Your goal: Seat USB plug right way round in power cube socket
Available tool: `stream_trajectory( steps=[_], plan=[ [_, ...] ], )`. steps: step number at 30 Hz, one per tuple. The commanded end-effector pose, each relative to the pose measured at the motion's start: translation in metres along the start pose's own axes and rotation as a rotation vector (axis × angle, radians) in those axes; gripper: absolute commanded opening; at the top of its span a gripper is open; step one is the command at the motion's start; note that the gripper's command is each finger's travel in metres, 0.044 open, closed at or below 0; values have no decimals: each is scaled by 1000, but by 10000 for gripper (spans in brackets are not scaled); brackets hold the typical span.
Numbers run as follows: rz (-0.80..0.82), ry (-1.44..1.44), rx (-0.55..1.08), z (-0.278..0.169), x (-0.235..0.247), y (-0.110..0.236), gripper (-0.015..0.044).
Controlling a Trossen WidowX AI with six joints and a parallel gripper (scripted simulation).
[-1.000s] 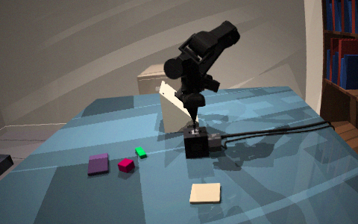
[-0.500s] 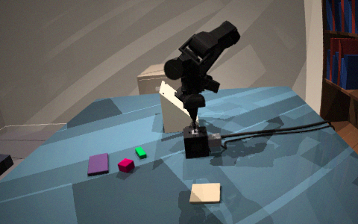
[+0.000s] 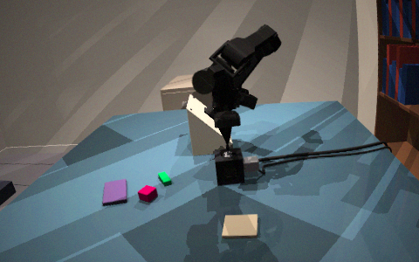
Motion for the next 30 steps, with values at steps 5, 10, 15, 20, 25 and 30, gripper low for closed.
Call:
stream_trajectory(
  steps=[5,10,15,20,25,30],
  plan=[
    [-1,-4,-4,0,0,-1,0],
    [-1,-4,-4,0,0,-2,0],
    [-1,-4,-4,0,0,-3,0],
    [-1,-4,-4,0,0,-3,0],
    [-1,-4,-4,0,0,-4,0],
    [-1,-4,-4,0,0,-4,0]
  ],
)
Point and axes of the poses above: the point midway between the two fingers, 35 mm back from their tips, its own y axis back along the fingers, its own x axis across the jaws, z = x × y, the point moved 10 cm from there along y, back along the fingers, and after that the axes turned 5 degrees about -y, right-handed, at the moved point
